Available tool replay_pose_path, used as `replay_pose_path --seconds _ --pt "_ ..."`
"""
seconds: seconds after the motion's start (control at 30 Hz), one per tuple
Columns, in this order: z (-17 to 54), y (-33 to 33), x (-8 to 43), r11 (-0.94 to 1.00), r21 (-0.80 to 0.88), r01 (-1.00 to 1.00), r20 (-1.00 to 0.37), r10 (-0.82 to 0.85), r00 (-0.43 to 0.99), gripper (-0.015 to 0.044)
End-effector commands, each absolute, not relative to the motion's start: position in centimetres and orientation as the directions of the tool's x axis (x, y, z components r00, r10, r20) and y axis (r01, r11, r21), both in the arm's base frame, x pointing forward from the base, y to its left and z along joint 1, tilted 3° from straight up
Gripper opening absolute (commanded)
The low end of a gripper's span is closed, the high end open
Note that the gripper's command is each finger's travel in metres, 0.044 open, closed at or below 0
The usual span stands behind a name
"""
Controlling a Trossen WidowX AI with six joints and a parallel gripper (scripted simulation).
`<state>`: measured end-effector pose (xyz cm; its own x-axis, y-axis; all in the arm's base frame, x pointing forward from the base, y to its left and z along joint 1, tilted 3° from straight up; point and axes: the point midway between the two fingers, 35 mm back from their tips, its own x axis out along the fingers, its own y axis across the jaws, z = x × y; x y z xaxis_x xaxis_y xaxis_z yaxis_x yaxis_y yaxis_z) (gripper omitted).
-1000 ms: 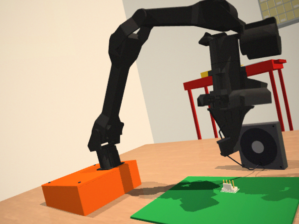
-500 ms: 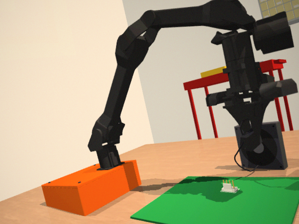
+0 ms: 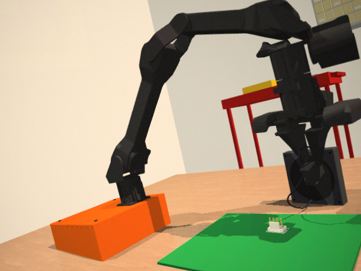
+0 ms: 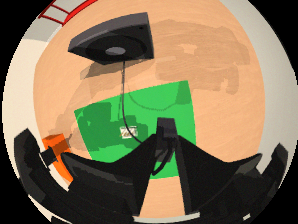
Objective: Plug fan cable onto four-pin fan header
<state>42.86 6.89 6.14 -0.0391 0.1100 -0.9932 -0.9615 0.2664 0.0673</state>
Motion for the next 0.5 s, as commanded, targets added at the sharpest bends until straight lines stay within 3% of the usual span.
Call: replay_pose_path --seconds 0.0,0.47 --pt "5.5 7.0 42.7 0.258 0.092 -0.962 -0.984 0.170 -0.048 0.0000" --pt "3.9 7.1 42.7 0.238 0.144 -0.961 -0.930 0.365 -0.049 0.0000"
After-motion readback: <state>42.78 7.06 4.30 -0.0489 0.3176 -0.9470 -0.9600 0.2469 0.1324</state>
